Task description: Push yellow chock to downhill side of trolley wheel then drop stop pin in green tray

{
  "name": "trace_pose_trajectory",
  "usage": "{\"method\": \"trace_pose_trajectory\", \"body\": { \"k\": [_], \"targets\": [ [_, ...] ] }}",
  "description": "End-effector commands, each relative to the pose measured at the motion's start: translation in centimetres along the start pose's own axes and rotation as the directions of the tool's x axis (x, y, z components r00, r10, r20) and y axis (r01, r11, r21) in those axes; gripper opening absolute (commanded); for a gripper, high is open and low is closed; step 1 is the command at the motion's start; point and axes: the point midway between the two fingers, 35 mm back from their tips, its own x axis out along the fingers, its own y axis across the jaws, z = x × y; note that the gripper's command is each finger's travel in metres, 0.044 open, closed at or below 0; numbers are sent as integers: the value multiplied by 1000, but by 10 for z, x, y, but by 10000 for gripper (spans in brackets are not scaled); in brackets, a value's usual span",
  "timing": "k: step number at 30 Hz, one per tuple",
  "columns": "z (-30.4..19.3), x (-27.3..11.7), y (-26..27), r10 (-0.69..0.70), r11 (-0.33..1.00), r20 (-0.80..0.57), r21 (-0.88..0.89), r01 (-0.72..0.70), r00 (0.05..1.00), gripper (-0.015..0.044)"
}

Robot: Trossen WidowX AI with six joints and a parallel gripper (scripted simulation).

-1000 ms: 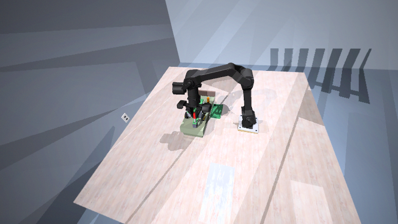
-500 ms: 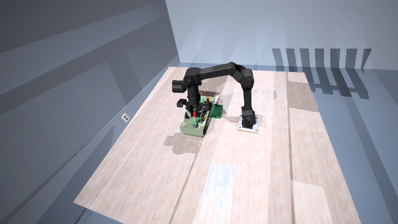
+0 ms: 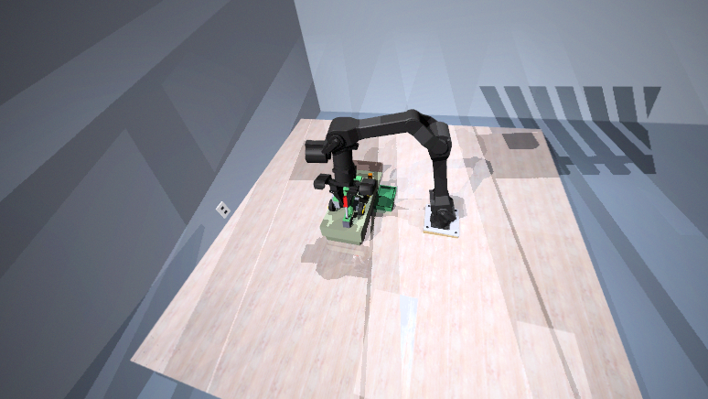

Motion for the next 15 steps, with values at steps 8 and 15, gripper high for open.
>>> {"method": "trace_pose_trajectory", "body": {
  "k": [8,15],
  "targets": [
    [-9,-4,2,7,1000,-6,-8,-7,1000,0],
    [-21,-1,1,7,1000,-7,-8,-7,1000,0]
  ]
}}
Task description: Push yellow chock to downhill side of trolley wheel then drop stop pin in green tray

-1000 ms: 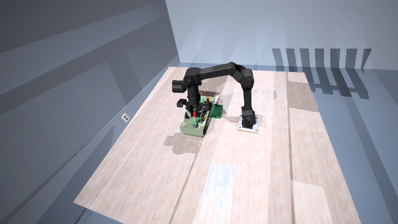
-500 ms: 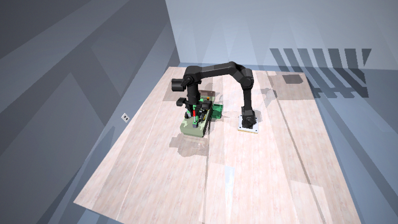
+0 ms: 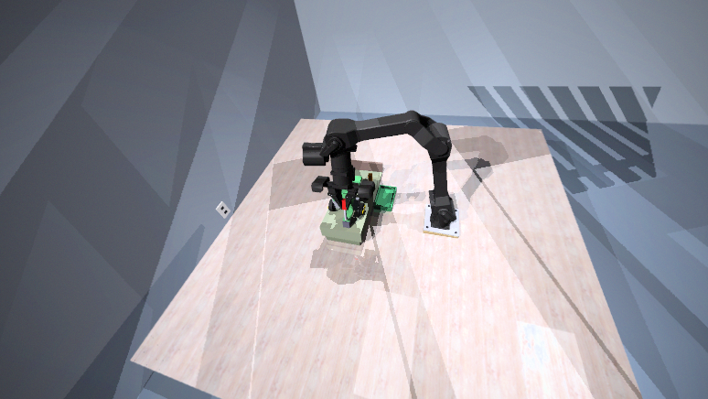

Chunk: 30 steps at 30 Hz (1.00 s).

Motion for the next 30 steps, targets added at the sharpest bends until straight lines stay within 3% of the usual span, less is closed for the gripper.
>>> {"method": "trace_pose_trajectory", "body": {
  "k": [1,11,30],
  "targets": [
    [-7,-1,1,8,1000,-6,3,-8,1000,0],
    [-17,-1,-1,8,1000,-7,3,-8,1000,0],
    [-18,3,-66,3,1000,-8,4,-3,1000,0]
  ]
}}
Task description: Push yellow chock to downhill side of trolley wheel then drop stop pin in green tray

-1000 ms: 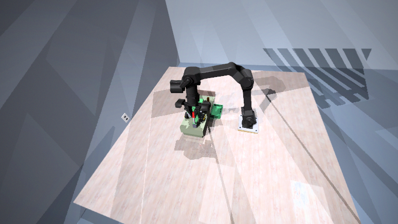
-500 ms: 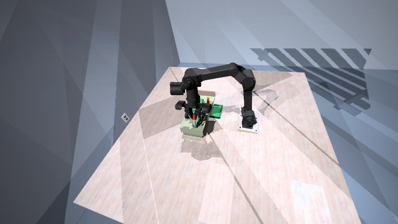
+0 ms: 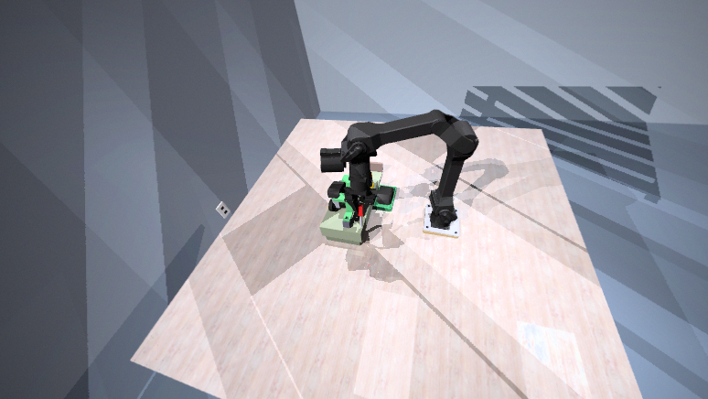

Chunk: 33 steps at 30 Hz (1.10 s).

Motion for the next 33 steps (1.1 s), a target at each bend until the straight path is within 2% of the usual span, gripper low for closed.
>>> {"method": "trace_pose_trajectory", "body": {
  "k": [1,10,33],
  "targets": [
    [-2,-1,-12,3,1000,-5,4,-3,1000,0],
    [0,-1,-24,2,1000,-5,4,-2,1000,0],
    [88,-12,-21,3,1000,4,5,-3,1000,0]
  ]
}}
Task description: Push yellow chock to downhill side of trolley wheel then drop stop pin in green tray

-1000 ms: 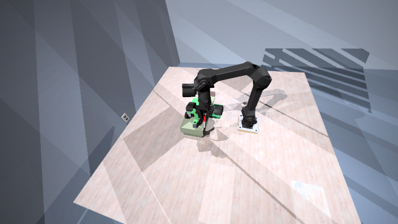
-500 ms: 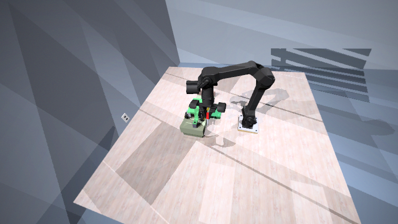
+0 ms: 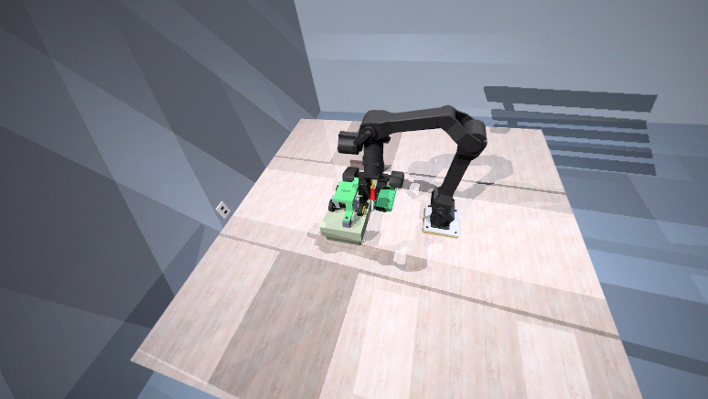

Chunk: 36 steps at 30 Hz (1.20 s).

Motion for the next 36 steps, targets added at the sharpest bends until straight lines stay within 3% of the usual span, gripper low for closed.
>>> {"method": "trace_pose_trajectory", "body": {
  "k": [1,30,36],
  "targets": [
    [13,-2,0,-2,1000,3,-5,2,1000,0],
    [132,-18,-4,-3,1000,14,-4,3,1000,0],
    [137,-19,-4,-2,1000,18,17,1,1000,0]
  ]
}}
